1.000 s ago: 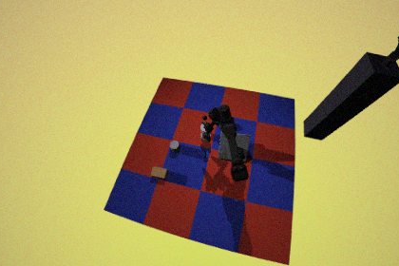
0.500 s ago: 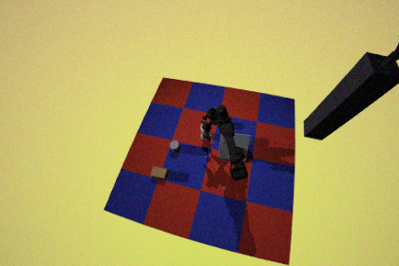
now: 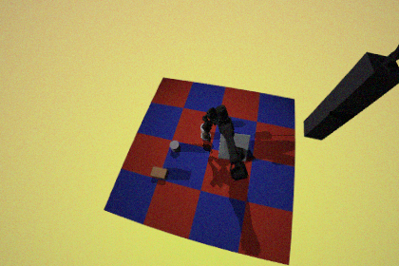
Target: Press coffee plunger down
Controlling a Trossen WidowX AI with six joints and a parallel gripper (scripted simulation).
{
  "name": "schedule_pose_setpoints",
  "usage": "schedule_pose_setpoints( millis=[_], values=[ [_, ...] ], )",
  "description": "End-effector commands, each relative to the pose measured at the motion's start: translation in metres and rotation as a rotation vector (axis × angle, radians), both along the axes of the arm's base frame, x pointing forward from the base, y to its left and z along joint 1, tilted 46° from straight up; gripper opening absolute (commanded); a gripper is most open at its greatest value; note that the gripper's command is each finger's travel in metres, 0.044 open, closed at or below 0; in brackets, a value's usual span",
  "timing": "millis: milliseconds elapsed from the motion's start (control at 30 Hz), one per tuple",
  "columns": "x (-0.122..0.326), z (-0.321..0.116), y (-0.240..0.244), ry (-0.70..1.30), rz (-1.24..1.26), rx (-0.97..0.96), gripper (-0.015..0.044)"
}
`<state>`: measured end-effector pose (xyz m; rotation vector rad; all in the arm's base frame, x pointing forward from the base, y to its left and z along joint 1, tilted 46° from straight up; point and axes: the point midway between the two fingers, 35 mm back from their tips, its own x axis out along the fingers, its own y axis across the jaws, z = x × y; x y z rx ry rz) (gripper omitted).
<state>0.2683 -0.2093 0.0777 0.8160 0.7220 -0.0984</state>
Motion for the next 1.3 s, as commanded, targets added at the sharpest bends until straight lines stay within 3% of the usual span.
schedule_pose_setpoints(
  millis=[0, 1267],
  values=[
    [0.0, -0.001, 0.001, 0.002, -0.002, 0.004, 0.0126],
    [0.002, -0.047, 0.037, 0.004, -0.001, 0.003, 0.0126]
  ],
)
